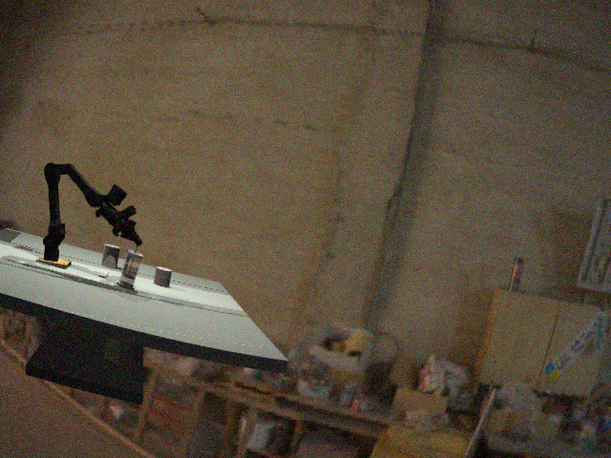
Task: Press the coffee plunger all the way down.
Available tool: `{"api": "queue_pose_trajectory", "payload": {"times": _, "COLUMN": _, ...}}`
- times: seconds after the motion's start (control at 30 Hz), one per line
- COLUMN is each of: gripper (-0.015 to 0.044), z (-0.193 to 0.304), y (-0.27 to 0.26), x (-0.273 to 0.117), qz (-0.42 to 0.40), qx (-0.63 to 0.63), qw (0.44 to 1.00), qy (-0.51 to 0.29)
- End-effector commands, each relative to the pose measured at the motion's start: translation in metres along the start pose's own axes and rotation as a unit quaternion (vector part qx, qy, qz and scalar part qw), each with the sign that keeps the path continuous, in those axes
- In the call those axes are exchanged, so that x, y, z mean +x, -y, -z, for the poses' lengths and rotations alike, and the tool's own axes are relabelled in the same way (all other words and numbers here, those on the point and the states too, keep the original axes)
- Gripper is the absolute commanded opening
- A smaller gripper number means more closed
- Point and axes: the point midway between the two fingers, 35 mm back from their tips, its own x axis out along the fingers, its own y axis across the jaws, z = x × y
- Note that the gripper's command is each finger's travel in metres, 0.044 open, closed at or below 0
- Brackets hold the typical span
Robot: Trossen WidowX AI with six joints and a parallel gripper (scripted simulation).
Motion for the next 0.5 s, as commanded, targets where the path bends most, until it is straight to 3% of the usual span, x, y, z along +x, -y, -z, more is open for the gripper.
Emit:
{"api": "queue_pose_trajectory", "payload": {"times": 0.0, "gripper": 0.0113, "z": 0.0169, "y": 0.0001, "x": 0.0074, "qz": -0.001, "qx": -0.002, "qw": 1.0, "qy": -0.03}}
{"api": "queue_pose_trajectory", "payload": {"times": 0.47, "gripper": 0.0113, "z": 0.0145, "y": 0.0001, "x": 0.0091, "qz": -0.001, "qx": -0.002, "qw": 1.0, "qy": -0.03}}
